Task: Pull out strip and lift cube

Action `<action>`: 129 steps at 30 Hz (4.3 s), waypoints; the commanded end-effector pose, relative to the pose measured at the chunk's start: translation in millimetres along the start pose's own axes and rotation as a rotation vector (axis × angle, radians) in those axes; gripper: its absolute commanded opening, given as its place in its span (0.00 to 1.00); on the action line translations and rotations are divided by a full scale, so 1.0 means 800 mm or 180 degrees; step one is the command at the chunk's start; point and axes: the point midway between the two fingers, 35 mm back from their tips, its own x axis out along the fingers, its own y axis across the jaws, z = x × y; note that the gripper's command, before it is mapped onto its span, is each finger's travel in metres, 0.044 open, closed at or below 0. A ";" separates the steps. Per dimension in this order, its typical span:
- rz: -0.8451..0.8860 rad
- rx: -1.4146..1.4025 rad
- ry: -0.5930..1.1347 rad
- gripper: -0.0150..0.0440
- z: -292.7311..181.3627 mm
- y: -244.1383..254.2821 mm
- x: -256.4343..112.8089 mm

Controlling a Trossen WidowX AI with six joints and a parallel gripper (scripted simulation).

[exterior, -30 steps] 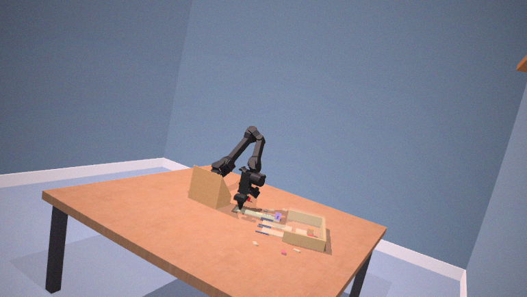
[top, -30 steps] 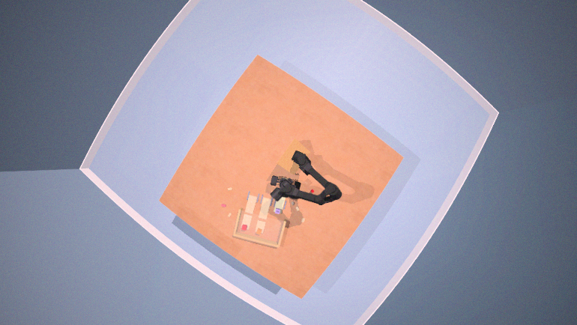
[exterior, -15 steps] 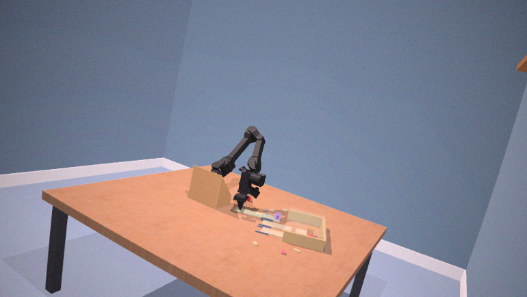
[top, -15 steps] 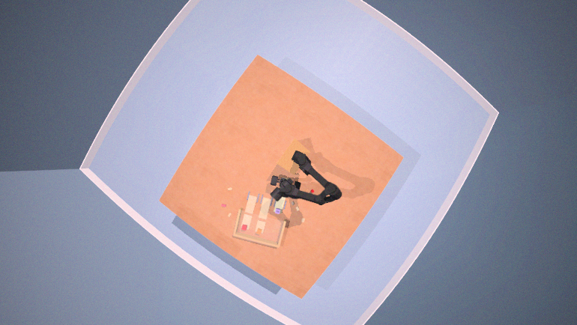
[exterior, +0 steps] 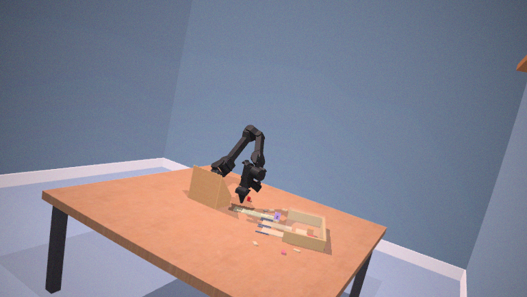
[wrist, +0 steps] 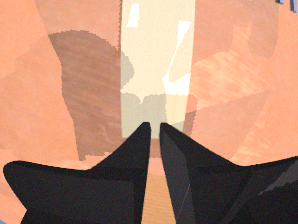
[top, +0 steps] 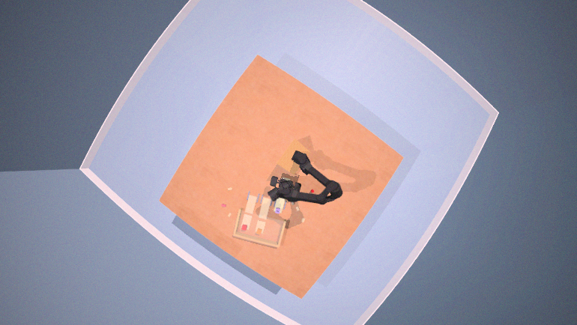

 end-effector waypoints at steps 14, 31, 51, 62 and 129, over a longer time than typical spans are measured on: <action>-0.0026 -0.0097 -0.0022 1.00 0.077 0.001 -0.010; -0.0027 -0.0105 -0.0030 1.00 0.152 0.002 -0.021; -0.0028 -0.0115 -0.0040 1.00 0.241 0.002 -0.034; -0.0029 -0.0116 -0.0041 0.68 0.249 0.000 -0.022; -0.0026 -0.0107 -0.0032 0.25 0.171 0.005 -0.020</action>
